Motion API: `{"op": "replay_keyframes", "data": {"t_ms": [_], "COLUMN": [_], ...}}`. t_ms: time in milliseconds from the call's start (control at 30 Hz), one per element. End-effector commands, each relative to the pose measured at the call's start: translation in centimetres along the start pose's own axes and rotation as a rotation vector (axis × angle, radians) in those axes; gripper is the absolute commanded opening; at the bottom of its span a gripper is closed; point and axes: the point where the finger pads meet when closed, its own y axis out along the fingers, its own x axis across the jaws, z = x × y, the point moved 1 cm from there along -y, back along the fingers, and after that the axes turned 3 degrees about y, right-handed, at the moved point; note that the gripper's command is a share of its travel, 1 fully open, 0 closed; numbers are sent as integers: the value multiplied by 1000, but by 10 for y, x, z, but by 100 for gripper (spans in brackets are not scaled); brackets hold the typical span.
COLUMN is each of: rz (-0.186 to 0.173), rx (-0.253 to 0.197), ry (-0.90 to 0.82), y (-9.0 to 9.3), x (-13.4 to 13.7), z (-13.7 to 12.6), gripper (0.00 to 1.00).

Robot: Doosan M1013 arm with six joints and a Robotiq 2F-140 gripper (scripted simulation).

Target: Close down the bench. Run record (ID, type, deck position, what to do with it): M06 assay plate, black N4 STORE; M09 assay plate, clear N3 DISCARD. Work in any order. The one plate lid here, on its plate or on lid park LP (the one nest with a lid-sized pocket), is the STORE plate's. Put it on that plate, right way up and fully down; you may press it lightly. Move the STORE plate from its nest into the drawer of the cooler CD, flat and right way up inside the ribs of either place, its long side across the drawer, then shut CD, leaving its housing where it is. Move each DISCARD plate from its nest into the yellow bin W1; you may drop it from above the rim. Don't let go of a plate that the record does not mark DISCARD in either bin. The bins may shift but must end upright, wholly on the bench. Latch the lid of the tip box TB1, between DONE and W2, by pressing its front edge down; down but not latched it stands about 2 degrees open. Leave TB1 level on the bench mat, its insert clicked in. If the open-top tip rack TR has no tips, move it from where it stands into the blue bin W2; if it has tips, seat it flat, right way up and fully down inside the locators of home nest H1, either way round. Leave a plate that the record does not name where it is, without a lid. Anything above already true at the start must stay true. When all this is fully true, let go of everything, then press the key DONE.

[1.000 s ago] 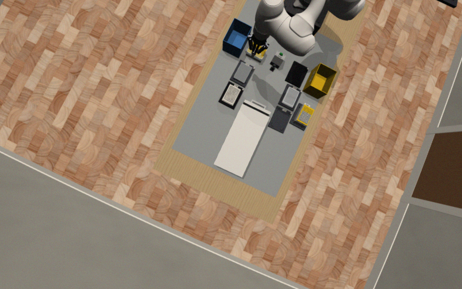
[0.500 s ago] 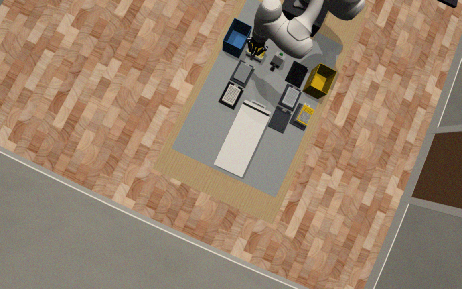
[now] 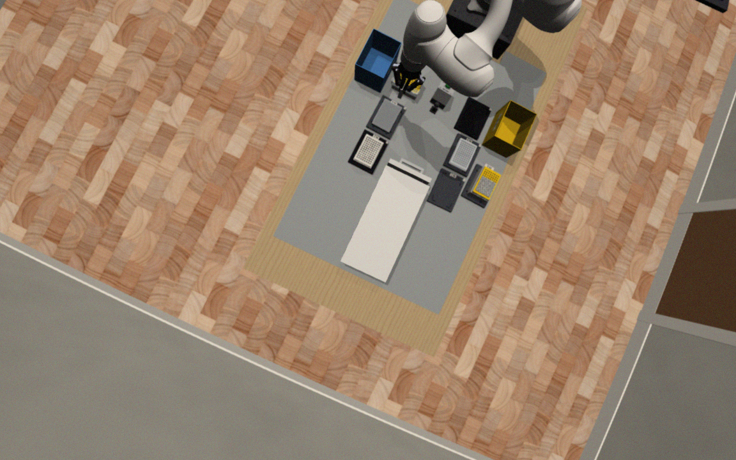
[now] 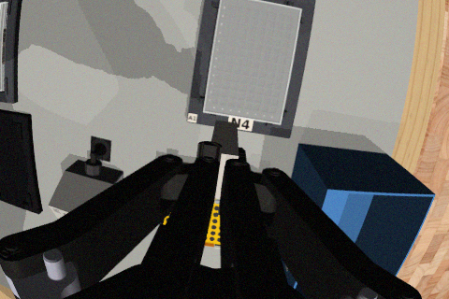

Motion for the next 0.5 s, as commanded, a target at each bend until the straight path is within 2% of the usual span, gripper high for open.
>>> {"op": "replay_keyframes", "data": {"t_ms": [0, 467], "rz": [0, 0], "rx": [0, 0], "ry": [0, 0], "y": [6, 6], "x": [0, 0], "z": [0, -1], "gripper": [0, 0]}}
